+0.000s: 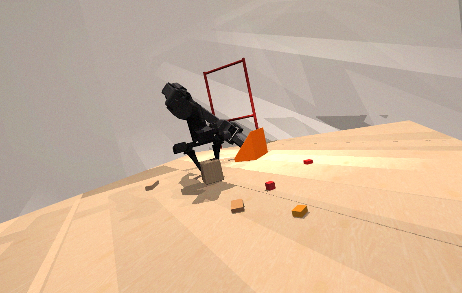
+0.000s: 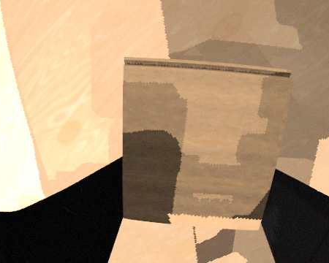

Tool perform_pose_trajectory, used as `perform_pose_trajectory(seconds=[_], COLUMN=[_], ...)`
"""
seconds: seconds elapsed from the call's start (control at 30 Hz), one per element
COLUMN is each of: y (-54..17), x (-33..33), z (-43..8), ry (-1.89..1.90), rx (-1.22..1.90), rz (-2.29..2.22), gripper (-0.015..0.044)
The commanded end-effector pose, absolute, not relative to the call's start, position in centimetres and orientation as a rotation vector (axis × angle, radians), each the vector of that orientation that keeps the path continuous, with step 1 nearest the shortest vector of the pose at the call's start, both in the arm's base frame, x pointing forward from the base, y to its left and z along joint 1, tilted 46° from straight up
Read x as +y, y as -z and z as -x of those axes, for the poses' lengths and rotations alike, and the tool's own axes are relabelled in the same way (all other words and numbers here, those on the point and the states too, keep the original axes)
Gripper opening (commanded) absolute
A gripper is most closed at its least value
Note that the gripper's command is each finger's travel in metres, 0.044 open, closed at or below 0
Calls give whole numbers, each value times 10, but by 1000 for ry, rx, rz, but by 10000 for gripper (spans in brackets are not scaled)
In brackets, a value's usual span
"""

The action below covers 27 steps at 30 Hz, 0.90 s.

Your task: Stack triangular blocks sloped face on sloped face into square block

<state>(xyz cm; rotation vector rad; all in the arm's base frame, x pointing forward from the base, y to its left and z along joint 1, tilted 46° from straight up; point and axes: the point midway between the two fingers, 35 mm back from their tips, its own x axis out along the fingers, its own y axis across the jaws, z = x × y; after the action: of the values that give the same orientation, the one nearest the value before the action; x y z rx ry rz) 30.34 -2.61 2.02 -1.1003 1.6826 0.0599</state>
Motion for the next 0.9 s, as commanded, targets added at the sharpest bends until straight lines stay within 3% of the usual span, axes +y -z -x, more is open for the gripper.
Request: perform_pose_trajectory(seconds=[0.0, 0.87], y=[-20, -19], x=[-26, -25], z=[-303, -303], ry=[-63, -69], rx=[1683, 1682], rz=[1104, 1096], gripper=[0, 0])
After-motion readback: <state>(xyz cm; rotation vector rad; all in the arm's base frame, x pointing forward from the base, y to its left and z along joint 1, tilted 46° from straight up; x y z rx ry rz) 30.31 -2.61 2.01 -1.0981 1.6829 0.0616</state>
